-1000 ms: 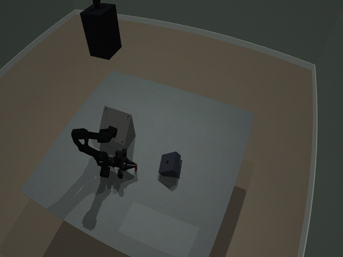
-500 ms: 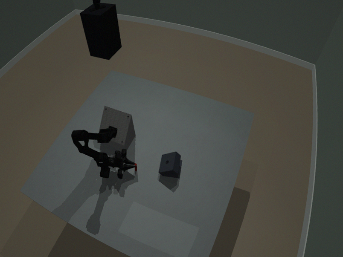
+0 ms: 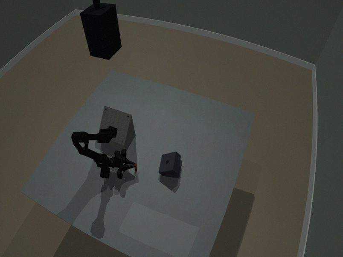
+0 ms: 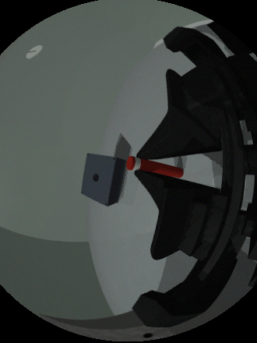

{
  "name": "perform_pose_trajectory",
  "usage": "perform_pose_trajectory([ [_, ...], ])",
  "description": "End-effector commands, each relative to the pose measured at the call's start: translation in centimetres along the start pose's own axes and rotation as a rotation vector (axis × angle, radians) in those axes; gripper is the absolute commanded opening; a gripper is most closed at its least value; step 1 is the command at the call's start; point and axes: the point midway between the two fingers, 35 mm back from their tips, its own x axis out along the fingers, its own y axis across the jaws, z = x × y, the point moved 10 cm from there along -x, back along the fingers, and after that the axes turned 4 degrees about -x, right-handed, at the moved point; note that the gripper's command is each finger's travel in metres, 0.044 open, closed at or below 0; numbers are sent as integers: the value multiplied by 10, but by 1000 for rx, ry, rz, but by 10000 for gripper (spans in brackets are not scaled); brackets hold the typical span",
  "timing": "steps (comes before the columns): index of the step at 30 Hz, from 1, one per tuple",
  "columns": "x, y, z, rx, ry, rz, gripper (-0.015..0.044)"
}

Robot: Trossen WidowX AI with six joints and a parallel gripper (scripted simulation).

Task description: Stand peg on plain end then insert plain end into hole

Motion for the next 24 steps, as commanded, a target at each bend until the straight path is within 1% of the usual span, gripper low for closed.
perform_pose_trajectory([
  [1,-1,0,-2,0,0,0,51],
  [24,-3,0,-7,-6,-35,1,51],
])
